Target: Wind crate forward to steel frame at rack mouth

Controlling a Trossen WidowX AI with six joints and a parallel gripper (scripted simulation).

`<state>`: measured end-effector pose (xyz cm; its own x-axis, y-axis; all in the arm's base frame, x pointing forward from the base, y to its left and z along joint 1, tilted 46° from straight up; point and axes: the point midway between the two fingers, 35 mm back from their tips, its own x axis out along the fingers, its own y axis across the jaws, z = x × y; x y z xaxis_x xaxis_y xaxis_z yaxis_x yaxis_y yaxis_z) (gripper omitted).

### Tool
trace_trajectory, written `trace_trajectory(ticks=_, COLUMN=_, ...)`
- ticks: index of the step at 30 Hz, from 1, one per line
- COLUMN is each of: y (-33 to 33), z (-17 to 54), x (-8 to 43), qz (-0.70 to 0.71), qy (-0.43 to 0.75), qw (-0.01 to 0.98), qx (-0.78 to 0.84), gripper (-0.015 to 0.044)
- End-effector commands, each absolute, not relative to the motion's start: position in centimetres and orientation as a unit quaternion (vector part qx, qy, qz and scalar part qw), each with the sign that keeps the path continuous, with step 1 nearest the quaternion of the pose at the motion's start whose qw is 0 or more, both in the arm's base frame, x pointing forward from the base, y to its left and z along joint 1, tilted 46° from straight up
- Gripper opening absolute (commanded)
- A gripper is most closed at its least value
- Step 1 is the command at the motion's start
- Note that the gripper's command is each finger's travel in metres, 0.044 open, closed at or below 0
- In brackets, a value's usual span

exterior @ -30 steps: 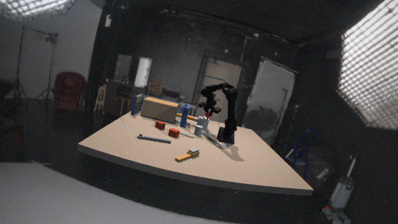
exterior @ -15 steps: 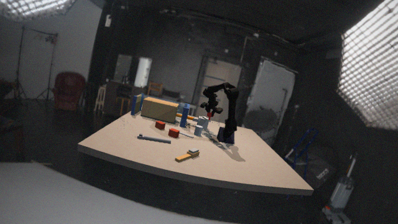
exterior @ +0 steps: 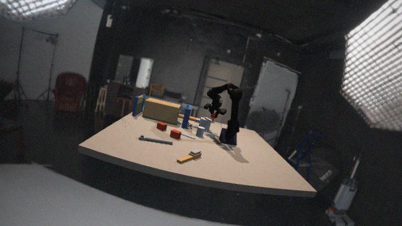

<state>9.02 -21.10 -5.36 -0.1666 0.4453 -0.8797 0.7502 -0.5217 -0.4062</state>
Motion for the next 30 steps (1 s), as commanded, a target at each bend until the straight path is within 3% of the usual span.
trace_trajectory(ticks=1, y=-21.6, z=-6.3, x=7.2, qz=-0.617, qy=0.472, qw=0.12, qx=0.619, gripper=0.0)
trace_trajectory(ticks=30, y=-23.2, z=-8.2, x=4.6, qz=-0.617, qy=0.472, qw=0.12, qx=0.618, gripper=0.0)
